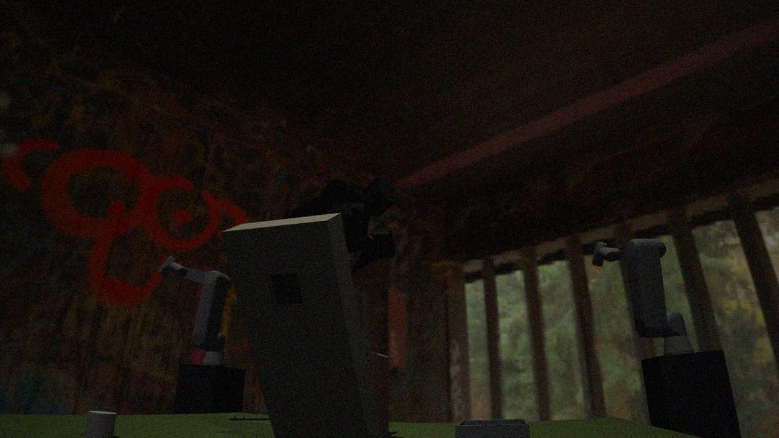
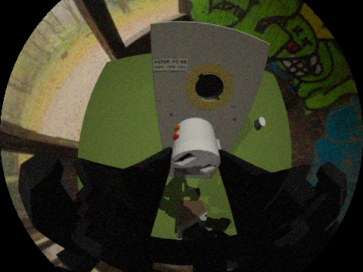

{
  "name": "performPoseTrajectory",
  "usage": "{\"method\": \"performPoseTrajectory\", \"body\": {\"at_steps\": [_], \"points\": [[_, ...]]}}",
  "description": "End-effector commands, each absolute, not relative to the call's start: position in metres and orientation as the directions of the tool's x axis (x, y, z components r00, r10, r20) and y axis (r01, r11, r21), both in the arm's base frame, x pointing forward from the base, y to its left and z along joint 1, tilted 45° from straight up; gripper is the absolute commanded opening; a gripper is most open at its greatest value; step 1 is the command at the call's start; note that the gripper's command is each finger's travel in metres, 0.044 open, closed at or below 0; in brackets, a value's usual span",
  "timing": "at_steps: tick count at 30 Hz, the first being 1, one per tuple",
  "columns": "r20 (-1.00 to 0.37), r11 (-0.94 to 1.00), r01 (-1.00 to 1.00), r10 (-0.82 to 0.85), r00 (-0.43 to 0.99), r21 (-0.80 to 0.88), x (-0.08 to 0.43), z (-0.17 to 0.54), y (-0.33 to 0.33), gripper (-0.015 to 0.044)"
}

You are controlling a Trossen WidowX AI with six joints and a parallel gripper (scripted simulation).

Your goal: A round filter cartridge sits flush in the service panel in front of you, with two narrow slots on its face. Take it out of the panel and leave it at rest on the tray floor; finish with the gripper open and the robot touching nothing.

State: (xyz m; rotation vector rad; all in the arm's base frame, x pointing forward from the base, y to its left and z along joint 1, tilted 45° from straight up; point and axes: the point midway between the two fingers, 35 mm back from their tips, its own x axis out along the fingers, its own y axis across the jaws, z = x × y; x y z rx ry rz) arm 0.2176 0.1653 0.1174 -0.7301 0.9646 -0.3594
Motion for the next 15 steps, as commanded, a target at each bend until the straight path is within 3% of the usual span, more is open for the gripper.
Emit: {"method": "performPoseTrajectory", "body": {"at_steps": [1,11,15], "points": [[-0.618,0.717,-0.036,-0.573,0.539,-0.696,0.218,0.103,0.18,0.0],[-0.617,0.711,-0.043,-0.577,0.536,-0.702,0.218,0.077,0.196,0.0],[-0.668,0.697,-0.171,-0.542,0.509,-0.696,0.206,0.057,0.207,0.0]]}}
